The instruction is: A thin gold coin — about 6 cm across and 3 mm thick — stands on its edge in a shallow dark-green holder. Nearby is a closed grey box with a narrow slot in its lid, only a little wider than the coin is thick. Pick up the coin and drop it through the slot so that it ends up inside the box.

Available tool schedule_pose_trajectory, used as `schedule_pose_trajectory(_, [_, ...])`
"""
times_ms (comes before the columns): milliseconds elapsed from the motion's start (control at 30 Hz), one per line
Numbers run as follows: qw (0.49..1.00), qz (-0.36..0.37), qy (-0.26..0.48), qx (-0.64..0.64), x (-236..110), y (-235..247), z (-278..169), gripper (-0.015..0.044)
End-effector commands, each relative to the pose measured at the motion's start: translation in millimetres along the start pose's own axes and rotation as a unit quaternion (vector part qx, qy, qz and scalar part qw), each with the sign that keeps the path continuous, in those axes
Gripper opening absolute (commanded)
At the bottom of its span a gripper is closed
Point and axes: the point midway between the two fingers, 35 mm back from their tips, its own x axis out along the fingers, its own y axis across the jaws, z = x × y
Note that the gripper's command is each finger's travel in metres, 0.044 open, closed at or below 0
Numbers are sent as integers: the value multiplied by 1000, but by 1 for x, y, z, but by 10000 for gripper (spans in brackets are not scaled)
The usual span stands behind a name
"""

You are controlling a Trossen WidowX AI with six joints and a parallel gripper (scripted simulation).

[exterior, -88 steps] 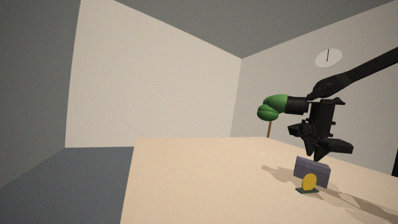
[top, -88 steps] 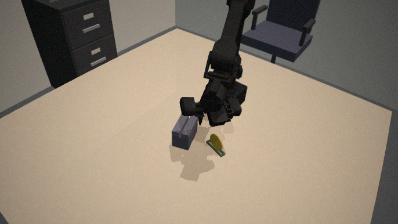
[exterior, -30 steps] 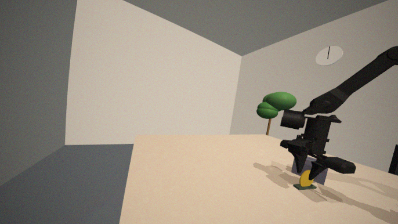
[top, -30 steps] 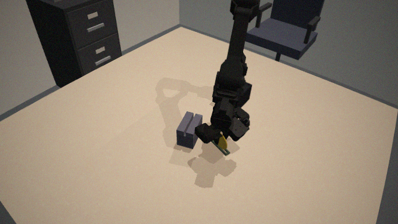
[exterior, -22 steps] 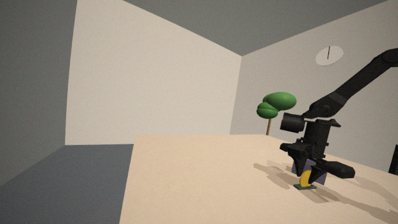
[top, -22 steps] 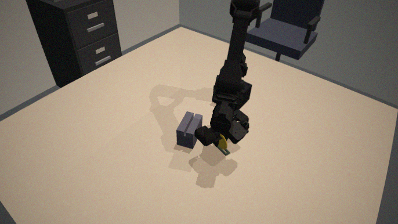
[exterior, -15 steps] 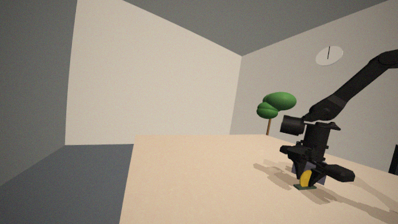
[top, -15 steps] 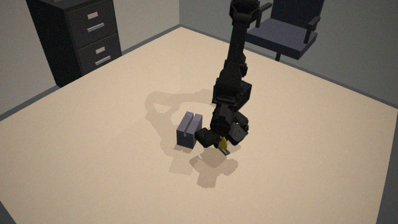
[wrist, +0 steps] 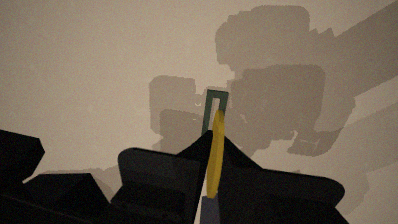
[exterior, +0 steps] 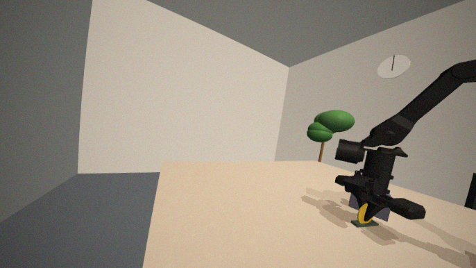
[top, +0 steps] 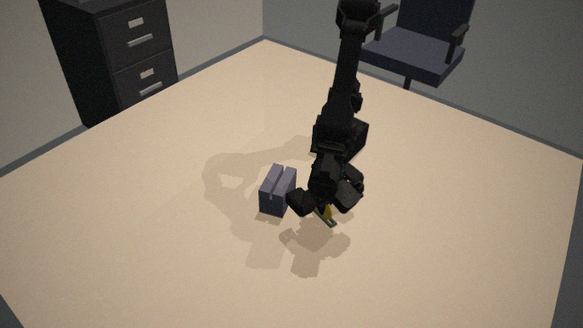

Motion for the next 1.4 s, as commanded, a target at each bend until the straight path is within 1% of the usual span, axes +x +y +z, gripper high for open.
schedule_pose_trajectory(0, [1000,4,1,2,1,2,-1,0])
schedule_pose_trajectory(233, [1000,4,1,2,-2,1,-1,0])
schedule_pose_trajectory(1367, [1000,3,1,2,-88,-2,0,0])
